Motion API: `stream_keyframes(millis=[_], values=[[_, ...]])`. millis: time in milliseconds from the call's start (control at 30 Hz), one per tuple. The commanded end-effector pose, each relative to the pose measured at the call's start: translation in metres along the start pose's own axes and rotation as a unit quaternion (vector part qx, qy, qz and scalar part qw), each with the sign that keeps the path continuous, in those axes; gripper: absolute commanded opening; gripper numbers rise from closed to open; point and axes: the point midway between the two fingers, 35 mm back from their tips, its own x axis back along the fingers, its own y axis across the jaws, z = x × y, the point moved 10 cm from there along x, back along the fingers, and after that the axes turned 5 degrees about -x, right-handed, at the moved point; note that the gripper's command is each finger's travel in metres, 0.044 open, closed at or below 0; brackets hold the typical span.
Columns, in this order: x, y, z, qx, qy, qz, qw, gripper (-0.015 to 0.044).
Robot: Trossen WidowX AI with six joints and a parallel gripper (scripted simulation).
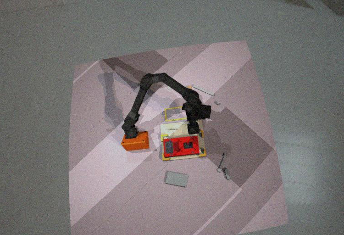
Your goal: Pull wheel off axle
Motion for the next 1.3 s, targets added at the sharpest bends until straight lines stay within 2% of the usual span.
stream_keyframes(millis=[0, 100, 133, 1267], values=[[0.0, 0.0, 0.0, 0.001, 0.001, 0.001, 1.0, 0.0089], [0.001, 0.0, 0.0, 0.001, 0.001, 0.001, 1.0, 0.001], [0.001, 0.0, 0.0, 0.0, 0.001, 0.001, 1.0, 0.0], [0.012, 0.0, 0.0, -0.001, 0.0, 0.0, 1.0, 0.0]])
